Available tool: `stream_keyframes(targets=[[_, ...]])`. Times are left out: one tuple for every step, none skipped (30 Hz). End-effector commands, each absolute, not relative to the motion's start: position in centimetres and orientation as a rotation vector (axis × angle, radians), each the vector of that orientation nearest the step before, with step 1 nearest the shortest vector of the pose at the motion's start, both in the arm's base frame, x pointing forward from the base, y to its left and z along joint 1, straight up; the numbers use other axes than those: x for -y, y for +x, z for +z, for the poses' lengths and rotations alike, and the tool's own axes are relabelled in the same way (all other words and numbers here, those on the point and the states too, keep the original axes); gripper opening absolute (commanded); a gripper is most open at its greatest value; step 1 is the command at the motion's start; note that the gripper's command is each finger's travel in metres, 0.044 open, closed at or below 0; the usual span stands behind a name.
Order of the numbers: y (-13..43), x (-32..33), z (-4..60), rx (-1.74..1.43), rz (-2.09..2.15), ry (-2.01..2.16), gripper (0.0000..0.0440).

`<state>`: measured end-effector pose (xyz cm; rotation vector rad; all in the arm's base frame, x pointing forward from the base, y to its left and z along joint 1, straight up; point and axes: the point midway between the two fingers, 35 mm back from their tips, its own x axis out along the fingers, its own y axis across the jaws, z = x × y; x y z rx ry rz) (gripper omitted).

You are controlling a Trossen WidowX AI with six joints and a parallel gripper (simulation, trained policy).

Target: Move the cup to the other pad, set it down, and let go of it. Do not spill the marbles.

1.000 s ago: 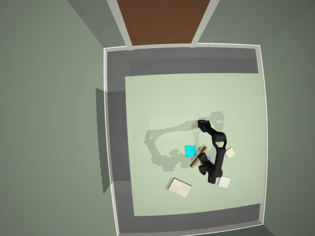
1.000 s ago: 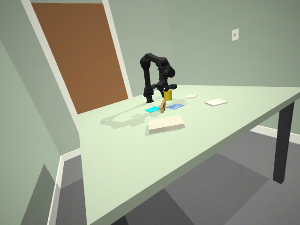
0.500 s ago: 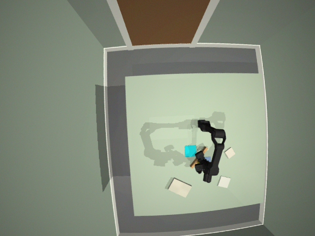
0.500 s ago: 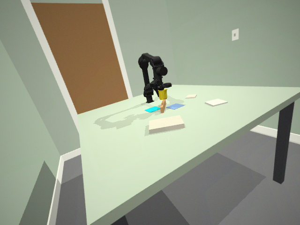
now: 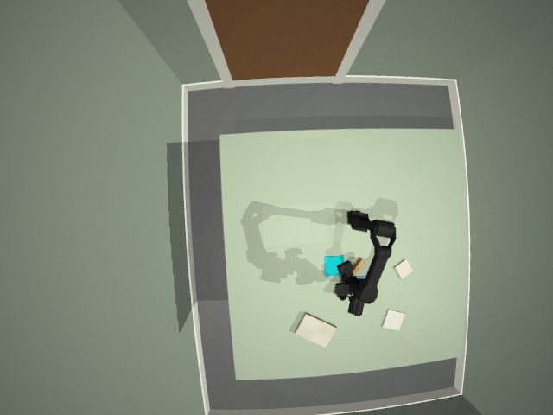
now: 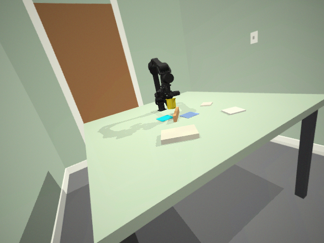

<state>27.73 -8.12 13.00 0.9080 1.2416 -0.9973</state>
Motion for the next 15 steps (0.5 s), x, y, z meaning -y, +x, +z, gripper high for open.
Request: stream_keyframes(targets=[[27.4, 8.7, 12.8, -1.219, -1.003, 0.927, 0.0], [27.3, 8.8, 12.7, -1.213, -1.006, 0.931, 0.0], [27.1, 9.0, 12.5, -1.208, -1.01, 0.936, 0.0], [27.0, 9.1, 12.4, -1.203, -1.013, 0.94, 0.0], [26.9, 9.3, 12.3, -1.198, -1.016, 0.944, 0.0], [26.8, 9.4, 12.2, -1.193, -1.02, 0.948, 0.0], [26.7, 9.5, 12.0, -1.188, -1.023, 0.952, 0.0], [26.6, 9.6, 11.9, -1.184, -1.026, 0.956, 0.0], [26.4, 9.8, 11.7, -1.18, -1.029, 0.96, 0.0], [26.3, 9.9, 11.6, -1.175, -1.033, 0.963, 0.0], [26.2, 10.0, 11.4, -1.171, -1.036, 0.967, 0.0], [26.1, 10.0, 11.2, -1.167, -1.039, 0.97, 0.0], [25.9, 10.1, 11.0, -1.164, -1.042, 0.974, 0.0], [25.8, 10.2, 10.8, -1.16, -1.045, 0.977, 0.0], [25.7, 10.3, 10.6, -1.157, -1.047, 0.98, 0.0]])
